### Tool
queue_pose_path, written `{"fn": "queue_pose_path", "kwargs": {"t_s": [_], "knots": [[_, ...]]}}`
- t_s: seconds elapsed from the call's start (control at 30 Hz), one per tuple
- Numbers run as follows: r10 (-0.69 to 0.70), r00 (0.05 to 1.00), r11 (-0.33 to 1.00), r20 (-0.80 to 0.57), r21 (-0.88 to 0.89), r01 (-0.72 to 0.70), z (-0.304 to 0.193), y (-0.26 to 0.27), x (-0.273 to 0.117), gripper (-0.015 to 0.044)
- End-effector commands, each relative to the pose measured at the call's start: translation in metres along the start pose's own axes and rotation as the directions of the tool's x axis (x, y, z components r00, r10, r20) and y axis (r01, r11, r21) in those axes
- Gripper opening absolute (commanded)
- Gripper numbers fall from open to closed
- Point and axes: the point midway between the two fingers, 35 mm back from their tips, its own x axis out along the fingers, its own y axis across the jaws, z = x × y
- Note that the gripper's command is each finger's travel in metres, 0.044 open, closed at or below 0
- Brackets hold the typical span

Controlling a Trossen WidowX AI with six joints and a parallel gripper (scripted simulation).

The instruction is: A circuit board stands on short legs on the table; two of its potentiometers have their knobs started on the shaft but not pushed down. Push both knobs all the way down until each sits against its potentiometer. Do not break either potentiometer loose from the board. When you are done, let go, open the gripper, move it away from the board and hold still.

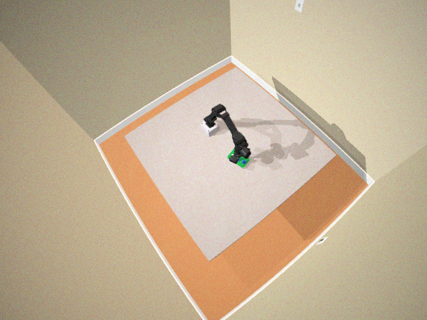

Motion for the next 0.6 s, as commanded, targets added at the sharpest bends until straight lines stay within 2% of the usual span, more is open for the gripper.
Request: {"fn": "queue_pose_path", "kwargs": {"t_s": [0.0,0.4,0.57], "knots": [[0.001,1.000,1.000,-0.013,-0.002,-0.001,0.000,0.000,0.000,0.0000],[0.001,1.000,1.000,-0.013,-0.002,-0.001,0.000,0.000,-0.017,0.0000],[0.007,1.000,1.000,-0.018,0.000,-0.007,-0.001,0.001,-0.012,0.0131]]}}
